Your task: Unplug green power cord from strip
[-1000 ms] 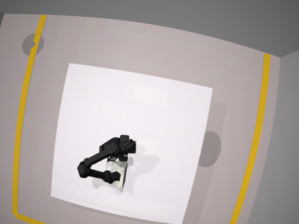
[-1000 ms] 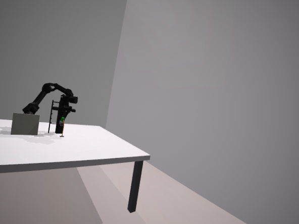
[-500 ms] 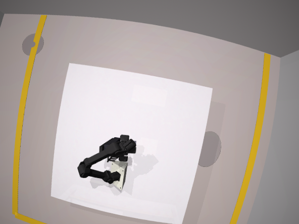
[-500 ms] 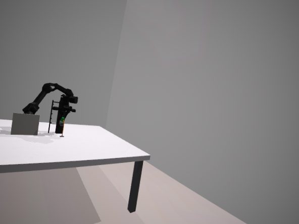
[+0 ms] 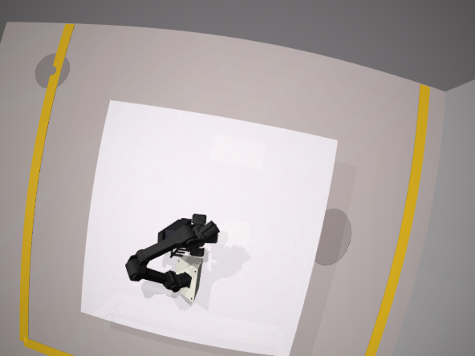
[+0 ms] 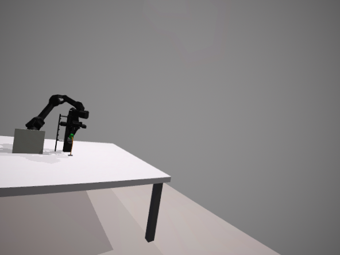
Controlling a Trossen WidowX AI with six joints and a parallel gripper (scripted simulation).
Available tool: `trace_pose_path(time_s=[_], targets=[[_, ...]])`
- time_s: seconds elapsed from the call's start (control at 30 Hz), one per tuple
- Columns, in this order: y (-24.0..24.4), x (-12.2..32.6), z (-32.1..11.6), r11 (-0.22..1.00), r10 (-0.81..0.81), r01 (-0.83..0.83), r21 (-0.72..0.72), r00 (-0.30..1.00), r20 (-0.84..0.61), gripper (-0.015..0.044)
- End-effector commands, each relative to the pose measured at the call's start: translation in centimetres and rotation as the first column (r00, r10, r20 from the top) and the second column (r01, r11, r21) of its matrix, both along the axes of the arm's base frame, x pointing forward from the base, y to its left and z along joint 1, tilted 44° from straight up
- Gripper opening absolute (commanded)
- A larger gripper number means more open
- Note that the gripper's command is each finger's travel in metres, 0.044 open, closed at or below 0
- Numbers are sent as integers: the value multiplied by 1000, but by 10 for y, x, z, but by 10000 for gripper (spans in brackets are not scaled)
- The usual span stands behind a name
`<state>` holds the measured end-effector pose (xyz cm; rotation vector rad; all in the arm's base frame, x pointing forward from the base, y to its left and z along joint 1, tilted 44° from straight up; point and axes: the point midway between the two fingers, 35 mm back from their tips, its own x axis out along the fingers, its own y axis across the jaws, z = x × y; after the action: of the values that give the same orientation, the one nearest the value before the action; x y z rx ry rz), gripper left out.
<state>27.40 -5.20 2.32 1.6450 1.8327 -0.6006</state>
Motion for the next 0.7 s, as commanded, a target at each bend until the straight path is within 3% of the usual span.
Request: trace_pose_path(time_s=[0.0,0.67], targets=[[-23,5,-14,998,-9,10,-55,1000,14,0],[-50,6,-32,998,-11,12,-55,1000,14,0]])
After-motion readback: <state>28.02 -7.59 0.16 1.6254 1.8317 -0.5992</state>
